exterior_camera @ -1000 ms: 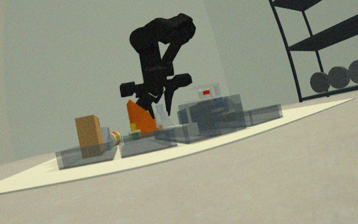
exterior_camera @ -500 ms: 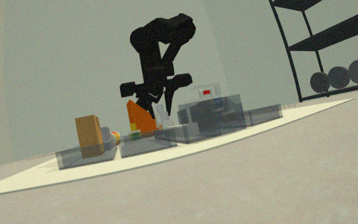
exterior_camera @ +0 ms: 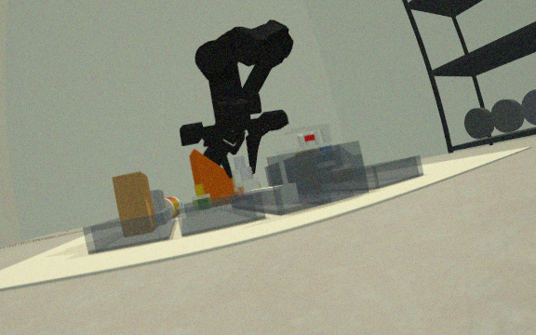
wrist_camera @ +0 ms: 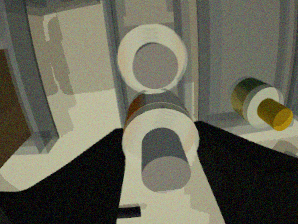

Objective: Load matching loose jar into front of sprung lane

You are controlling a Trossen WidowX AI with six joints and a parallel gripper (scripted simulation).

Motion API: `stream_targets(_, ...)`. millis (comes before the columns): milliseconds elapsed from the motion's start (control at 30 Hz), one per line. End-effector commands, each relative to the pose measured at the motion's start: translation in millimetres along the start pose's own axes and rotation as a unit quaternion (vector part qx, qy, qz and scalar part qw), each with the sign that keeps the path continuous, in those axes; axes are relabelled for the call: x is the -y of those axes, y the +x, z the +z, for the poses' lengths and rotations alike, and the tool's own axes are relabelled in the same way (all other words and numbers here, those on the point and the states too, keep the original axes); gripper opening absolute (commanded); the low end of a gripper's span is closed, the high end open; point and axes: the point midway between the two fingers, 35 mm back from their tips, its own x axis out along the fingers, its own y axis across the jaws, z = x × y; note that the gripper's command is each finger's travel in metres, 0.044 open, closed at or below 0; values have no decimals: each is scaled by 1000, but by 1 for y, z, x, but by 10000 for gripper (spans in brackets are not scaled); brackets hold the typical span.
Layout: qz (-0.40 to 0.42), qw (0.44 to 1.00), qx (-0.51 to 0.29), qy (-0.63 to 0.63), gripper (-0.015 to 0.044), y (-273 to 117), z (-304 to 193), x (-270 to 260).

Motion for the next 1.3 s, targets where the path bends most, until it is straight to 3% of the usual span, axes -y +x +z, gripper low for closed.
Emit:
stream_targets(0, 4, 1000, 8, -5, 0, -1, 5, -1)
stream_targets(1267, 4, 1000, 8, -5, 0, 4, 6, -1)
